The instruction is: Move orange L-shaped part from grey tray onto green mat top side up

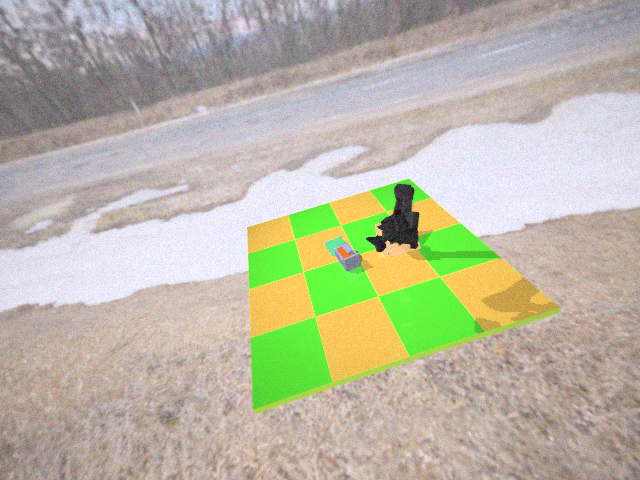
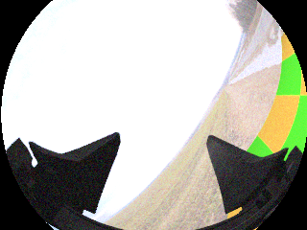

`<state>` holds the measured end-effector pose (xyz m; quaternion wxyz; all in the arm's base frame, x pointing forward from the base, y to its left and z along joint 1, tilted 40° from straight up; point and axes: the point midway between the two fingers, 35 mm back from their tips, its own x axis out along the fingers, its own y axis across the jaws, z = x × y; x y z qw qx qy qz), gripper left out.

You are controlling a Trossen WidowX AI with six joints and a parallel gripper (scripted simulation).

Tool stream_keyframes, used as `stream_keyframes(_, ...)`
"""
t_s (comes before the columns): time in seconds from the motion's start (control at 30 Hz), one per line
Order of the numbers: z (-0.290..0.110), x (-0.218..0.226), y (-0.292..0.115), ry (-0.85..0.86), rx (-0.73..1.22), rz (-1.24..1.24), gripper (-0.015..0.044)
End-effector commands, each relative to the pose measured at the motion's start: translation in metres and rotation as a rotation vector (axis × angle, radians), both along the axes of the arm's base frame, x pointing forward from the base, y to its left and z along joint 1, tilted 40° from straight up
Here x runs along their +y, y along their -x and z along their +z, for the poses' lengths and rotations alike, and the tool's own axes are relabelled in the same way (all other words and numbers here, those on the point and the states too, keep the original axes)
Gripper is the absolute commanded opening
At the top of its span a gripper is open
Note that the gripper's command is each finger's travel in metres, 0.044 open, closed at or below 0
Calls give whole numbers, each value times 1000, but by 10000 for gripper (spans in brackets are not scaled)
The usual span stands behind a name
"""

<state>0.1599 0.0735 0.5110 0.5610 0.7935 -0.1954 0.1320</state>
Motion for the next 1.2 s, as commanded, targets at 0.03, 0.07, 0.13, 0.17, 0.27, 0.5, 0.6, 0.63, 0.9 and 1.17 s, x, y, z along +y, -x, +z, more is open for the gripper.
stream_keyframes(0.03, 2, 5, -2, 60, -7, -24, 347)
stream_keyframes(0.07, 4, 10, -5, 115, -14, -45, 321)
stream_keyframes(0.13, 6, 24, -13, 258, -27, -95, 269)
stream_keyframes(0.17, 8, 30, -18, 332, -40, -122, 242)
stream_keyframes(0.27, 7, 50, -38, 586, -55, -205, 180)
stream_keyframes(0.5, -44, 95, -114, 1249, 44, -267, 180)
stream_keyframes(0.6, -67, 98, -138, 1407, 97, -245, 180)
stream_keyframes(0.63, -76, 98, -145, 1459, 116, -231, 180)
stream_keyframes(0.9, -162, 89, -195, 1891, 286, -33, 180)
stream_keyframes(1.17, -261, 51, -212, 2181, 473, 364, 180)
